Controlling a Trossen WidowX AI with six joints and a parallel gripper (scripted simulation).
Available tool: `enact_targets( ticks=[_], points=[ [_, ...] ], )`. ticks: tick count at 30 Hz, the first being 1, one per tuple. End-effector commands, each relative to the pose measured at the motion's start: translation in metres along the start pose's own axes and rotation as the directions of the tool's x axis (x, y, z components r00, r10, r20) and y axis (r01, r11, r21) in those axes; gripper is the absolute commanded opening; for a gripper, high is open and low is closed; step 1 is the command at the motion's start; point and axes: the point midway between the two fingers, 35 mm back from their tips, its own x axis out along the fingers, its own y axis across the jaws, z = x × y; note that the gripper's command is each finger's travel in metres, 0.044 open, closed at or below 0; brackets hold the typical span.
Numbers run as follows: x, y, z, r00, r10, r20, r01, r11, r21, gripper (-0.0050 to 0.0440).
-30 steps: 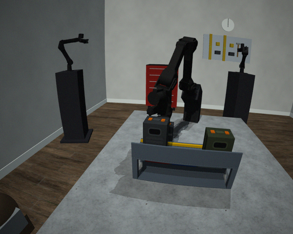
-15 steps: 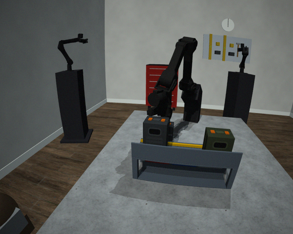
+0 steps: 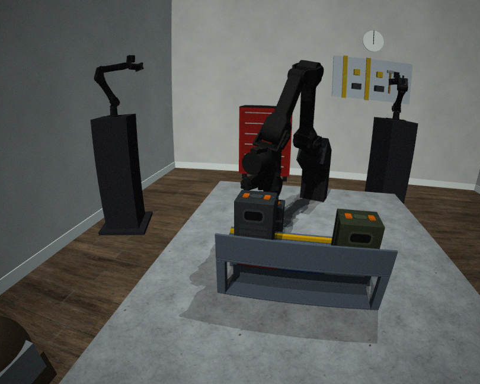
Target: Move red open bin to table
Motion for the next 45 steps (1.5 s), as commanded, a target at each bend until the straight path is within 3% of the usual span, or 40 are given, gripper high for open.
enact_targets(
  ticks=[1, 38, 39, 45],
  points=[
    [-0.0049, 0.0039, 0.0014, 1.000, 0.016, 0.010, -0.016, 1.000, 0.001, 0.0440],
    [-0.0082, 0.0056, 0.0016, 1.000, 0.016, 0.010, -0.016, 1.000, 0.001, 0.0440],
    [-0.0074, 0.0053, 0.0011, 1.000, 0.016, 0.007, -0.016, 1.000, -0.002, 0.0000],
    [-0.0074, 0.0053, 0.0011, 1.000, 0.016, 0.007, -0.016, 1.000, -0.002, 0.0000]
  ],
)
